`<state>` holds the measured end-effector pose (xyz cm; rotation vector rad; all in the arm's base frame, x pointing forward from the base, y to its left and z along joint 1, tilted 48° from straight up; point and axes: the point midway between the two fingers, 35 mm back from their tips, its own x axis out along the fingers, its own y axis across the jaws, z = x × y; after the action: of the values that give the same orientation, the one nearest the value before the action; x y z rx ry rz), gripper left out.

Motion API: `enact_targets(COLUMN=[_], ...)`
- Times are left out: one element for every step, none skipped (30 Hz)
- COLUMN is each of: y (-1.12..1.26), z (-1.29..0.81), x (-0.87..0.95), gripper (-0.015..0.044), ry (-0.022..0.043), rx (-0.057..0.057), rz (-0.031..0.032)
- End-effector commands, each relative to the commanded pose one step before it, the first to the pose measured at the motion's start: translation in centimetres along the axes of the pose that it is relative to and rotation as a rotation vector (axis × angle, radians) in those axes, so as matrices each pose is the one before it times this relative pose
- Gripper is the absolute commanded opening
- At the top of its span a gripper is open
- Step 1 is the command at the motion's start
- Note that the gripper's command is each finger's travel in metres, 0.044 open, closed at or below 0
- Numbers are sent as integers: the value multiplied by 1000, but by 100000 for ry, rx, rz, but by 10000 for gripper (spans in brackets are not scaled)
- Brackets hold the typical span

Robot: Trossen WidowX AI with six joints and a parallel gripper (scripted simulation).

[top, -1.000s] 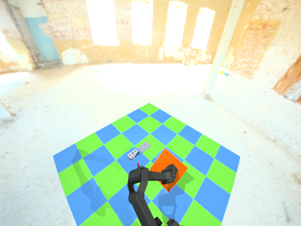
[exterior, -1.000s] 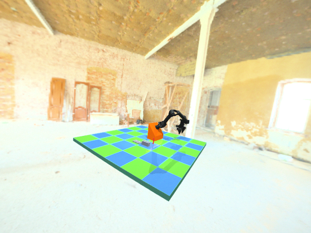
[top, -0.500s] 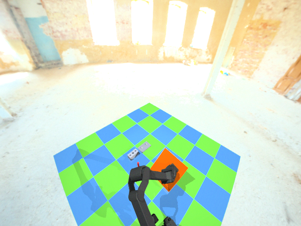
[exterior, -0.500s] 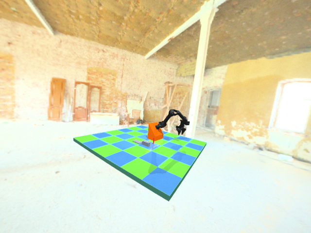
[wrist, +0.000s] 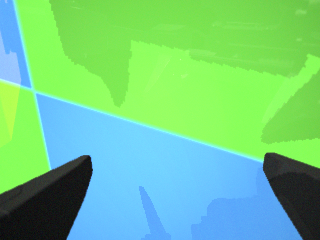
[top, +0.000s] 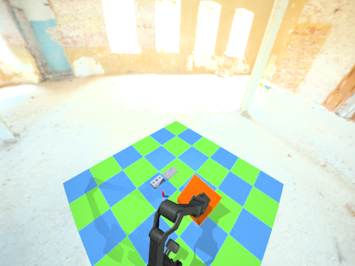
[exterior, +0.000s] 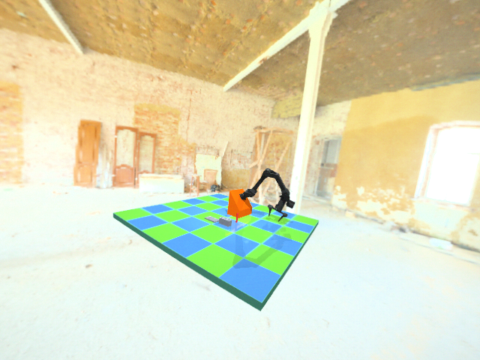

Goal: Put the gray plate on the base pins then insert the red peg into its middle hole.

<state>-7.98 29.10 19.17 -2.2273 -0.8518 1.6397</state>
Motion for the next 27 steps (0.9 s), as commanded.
enact_targets(y=[533,-341,-420,-499,-531,-538,-579,-593,-619,-659,-700,-739,-778,-808,-832,-860,-887,-808,-835,-838,-845,-849,-849,-852,-773,-846,-778], z=[-5586,-1057,-1046,-1028,-921,-807,-789,-784,-767,-742,-708,-670,-632,-594,-555,-513,-466,-379,-312,-256,-194,-137,-81,-21,40,100,151], x=[2927,525,509,491,435,379,378,404,414,411,401,389,381,383,388,387,380,532,488,450,410,375,342,308,247,238,188], gripper=[440,440,440,440,440,440,440,440,440,440,440,440,440,440,440,440,440,440,440,440,440,440,440,440,440,440,440], ry=[3249,962,991,1009,933,839,890,1093,1203,1239,1235,1211,1184,1165,1148,1129,1103,1359,1311,1326,1306,1313,1332,1336,1194,1303,1203], rx=[52379,9825,9859,9891,9107,8228,8244,8233,8209,8223,8211,8200,8234,8317,8403,8481,8528,9534,9403,9325,9217,9183,9176,9184,8305,9123,8463], rz=[8233,1292,1170,1049,857,688,650,706,700,654,591,530,489,508,552,573,577,2000,1911,1896,1851,1836,1834,1827,1641,1799,1671])
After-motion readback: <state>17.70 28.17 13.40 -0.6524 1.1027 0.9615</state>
